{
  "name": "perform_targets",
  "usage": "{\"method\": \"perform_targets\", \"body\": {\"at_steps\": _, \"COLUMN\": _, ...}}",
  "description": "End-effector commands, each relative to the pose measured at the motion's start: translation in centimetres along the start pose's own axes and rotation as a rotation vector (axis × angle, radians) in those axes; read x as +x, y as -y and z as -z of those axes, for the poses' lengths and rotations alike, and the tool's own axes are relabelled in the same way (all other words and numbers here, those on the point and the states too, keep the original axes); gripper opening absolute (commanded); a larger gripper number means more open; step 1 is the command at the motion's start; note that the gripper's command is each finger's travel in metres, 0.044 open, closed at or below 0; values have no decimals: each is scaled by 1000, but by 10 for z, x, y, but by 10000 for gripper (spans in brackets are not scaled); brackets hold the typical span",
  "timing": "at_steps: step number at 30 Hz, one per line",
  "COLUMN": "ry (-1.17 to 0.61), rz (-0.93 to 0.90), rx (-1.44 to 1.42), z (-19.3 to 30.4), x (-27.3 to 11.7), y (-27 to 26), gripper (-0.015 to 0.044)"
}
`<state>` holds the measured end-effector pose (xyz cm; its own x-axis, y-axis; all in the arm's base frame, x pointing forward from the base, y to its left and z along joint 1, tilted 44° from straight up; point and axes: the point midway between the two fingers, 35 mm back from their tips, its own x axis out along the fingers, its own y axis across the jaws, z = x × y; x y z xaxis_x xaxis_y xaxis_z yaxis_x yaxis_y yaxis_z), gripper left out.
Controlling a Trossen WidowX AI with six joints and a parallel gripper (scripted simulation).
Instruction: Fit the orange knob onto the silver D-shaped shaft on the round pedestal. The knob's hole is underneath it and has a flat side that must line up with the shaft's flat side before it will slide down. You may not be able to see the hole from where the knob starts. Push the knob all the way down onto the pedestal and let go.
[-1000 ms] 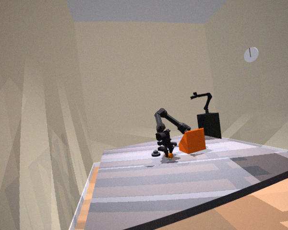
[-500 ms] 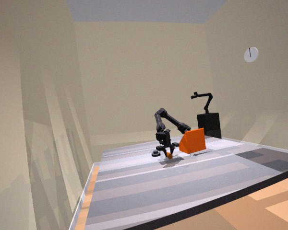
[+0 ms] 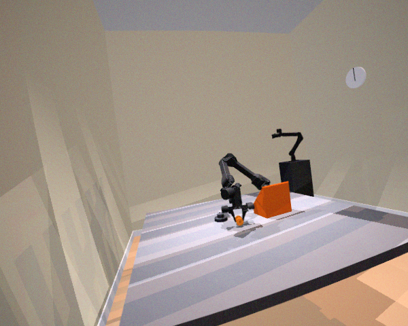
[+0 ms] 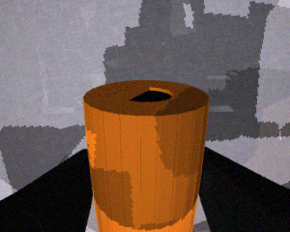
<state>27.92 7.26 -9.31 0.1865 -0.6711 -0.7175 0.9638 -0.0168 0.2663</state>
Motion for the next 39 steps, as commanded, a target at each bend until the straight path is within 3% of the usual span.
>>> {"method": "perform_targets", "body": {"at_steps": 1, "ry": -2, "rz": 4, "rx": 141, "z": 0, "x": 0, "y": 1, "gripper": 181}}
{"method": "perform_targets", "body": {"at_steps": 6, "ry": -2, "rz": 4, "rx": 292, "z": 0, "x": 0, "y": 1, "gripper": 181}}
{"method": "perform_targets", "body": {"at_steps": 23, "ry": -1, "rz": 4, "rx": 298, "z": 0, "x": 14, "y": 1, "gripper": 181}}
{"method": "perform_targets", "body": {"at_steps": 26, "ry": -4, "rz": 6, "rx": 303, "z": 1, "x": 12, "y": 0, "gripper": 260}}
{"method": "perform_targets", "body": {"at_steps": 39, "ry": -4, "rz": 6, "rx": 303, "z": 1, "x": 12, "y": 0, "gripper": 260}}
